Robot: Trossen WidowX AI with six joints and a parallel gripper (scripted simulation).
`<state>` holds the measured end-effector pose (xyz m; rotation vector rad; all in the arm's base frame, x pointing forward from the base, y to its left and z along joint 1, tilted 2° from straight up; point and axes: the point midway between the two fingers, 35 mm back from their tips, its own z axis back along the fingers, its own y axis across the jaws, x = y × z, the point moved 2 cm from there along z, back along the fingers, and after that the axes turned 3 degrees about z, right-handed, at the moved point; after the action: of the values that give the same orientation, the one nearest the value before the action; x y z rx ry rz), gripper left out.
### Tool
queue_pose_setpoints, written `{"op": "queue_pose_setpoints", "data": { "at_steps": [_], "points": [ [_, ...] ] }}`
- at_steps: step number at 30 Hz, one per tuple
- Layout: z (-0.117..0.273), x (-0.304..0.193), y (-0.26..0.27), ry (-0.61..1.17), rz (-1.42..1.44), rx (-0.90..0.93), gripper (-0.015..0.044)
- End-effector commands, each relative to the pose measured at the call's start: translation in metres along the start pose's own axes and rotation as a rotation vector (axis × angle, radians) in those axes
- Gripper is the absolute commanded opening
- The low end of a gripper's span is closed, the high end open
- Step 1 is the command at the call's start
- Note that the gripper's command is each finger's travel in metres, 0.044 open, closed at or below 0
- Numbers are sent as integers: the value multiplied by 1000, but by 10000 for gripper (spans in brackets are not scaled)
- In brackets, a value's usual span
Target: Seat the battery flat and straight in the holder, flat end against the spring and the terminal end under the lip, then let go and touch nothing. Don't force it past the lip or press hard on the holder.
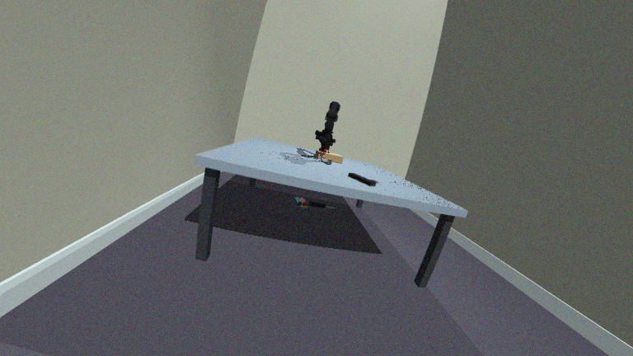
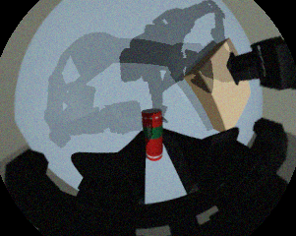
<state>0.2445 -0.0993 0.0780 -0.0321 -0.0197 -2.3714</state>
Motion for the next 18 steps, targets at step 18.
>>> {"op": "queue_pose_setpoints", "data": {
  "at_steps": [18],
  "points": [
    [6,-41,1,16,-481,1,76]
  ]
}}
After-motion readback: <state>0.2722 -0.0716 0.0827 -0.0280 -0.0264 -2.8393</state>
